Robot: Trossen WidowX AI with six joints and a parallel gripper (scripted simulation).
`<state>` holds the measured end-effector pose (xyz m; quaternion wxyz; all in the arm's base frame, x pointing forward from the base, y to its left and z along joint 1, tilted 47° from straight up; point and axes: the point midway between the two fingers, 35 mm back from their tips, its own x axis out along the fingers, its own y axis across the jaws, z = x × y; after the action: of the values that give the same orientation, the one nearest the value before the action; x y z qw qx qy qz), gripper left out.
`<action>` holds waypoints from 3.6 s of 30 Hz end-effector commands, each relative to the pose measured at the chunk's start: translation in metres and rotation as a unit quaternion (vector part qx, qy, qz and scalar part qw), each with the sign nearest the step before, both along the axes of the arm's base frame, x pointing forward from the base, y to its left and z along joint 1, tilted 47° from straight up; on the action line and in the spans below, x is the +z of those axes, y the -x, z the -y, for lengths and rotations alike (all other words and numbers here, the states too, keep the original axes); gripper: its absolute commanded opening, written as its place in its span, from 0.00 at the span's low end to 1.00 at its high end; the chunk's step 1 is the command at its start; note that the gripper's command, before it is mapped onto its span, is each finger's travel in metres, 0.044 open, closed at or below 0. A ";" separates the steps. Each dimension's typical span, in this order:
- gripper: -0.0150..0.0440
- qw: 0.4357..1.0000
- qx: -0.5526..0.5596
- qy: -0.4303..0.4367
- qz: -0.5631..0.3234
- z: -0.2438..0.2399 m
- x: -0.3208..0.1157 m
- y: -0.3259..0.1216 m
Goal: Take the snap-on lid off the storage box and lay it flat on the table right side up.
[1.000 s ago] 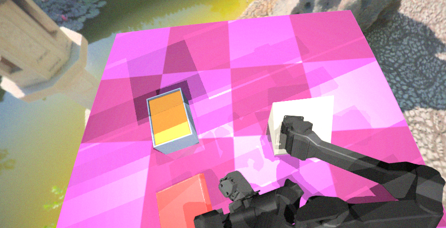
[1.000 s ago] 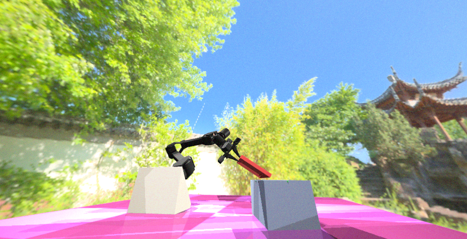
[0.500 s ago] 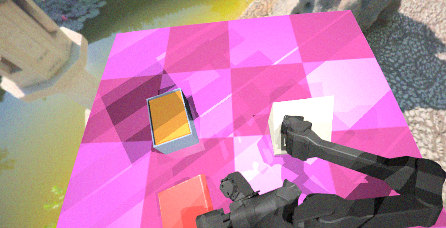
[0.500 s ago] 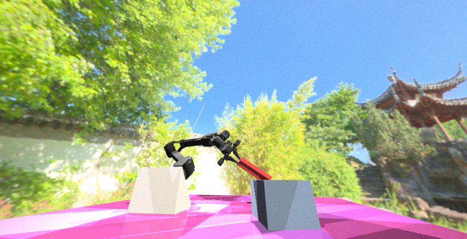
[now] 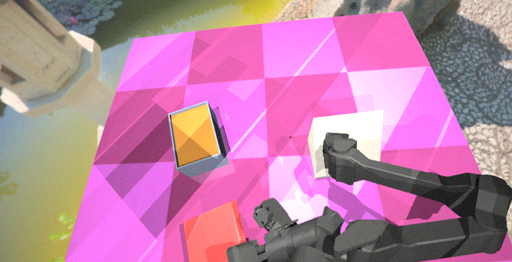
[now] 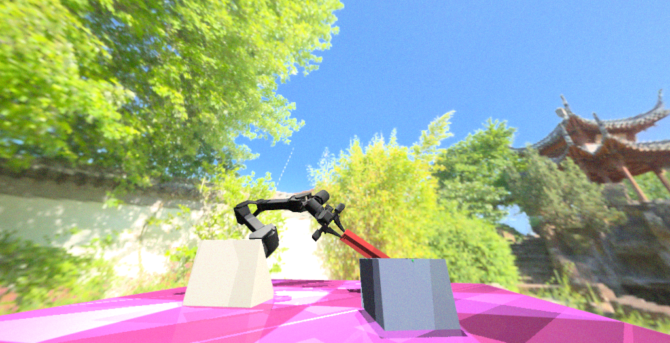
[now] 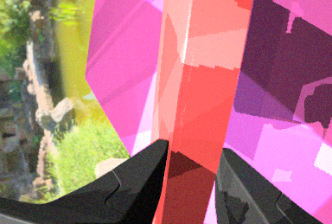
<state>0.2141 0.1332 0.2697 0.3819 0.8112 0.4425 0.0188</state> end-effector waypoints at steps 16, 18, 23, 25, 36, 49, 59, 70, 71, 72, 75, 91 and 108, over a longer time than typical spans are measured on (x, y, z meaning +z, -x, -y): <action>0.25 1.000 -0.006 -0.001 0.006 -0.009 -0.008 0.002; 0.25 1.000 -0.006 -0.001 0.006 -0.010 -0.009 0.002; 0.25 1.000 -0.006 -0.001 0.006 -0.013 -0.011 0.003; 0.25 1.000 -0.006 -0.001 0.006 -0.014 -0.012 0.003; 0.25 1.000 -0.006 -0.002 0.007 -0.020 -0.018 0.004; 0.25 1.000 -0.006 -0.002 0.007 -0.028 -0.025 0.005; 0.25 1.000 -0.006 -0.003 0.007 -0.034 -0.030 0.007; 0.25 1.000 -0.006 -0.003 0.007 -0.040 -0.036 0.008; 0.25 1.000 -0.006 -0.003 0.007 -0.040 -0.037 0.008; 0.25 1.000 -0.006 -0.003 0.007 -0.041 -0.037 0.008; 0.25 1.000 -0.006 -0.003 0.007 -0.043 -0.039 0.008; 0.25 1.000 -0.006 -0.004 0.007 -0.052 -0.048 0.010; 0.25 1.000 -0.006 -0.004 0.007 -0.062 -0.057 0.012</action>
<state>0.2005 0.1943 0.2146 0.3814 0.8123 0.4405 0.0259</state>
